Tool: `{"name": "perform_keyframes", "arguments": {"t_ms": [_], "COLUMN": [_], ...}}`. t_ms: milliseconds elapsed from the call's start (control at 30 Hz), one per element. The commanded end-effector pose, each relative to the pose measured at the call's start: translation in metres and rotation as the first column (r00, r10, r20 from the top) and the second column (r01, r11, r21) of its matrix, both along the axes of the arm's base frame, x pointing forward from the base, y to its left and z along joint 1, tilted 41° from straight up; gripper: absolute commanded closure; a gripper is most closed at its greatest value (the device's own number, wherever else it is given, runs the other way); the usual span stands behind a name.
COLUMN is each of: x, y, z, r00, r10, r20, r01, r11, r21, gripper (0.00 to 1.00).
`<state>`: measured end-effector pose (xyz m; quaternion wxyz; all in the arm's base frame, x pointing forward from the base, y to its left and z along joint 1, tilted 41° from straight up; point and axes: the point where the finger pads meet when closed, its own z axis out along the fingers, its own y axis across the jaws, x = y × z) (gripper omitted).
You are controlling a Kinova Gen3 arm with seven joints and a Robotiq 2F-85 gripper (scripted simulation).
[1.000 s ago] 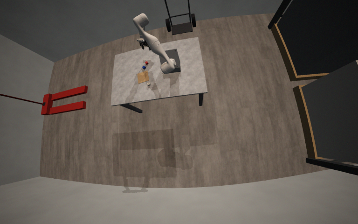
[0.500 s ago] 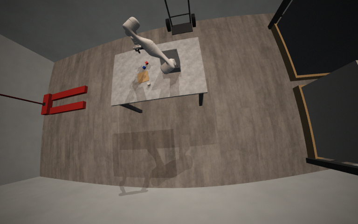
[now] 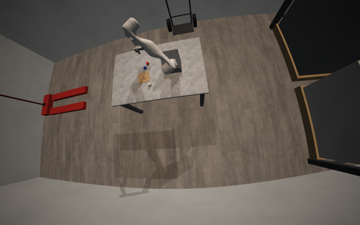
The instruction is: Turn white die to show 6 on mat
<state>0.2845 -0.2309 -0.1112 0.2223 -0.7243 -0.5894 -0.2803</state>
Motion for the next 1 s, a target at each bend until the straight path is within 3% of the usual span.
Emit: {"name": "perform_keyframes", "arguments": {"t_ms": [0,667,967], "x": [0.001,0.001,0.005], "y": [-0.001,0.000,0.016], "z": [0.001,0.001,-0.018], "r00": [1.000,1.000,1.000], "r10": [0.003,0.007,0.007], "r20": [0.002,0.004,0.002], "r01": [-0.003,-0.007,-0.007], "r11": [1.000,1.000,1.000], "r21": [-0.005,-0.009,-0.009], "gripper": [0.00,0.00,0.00]}}
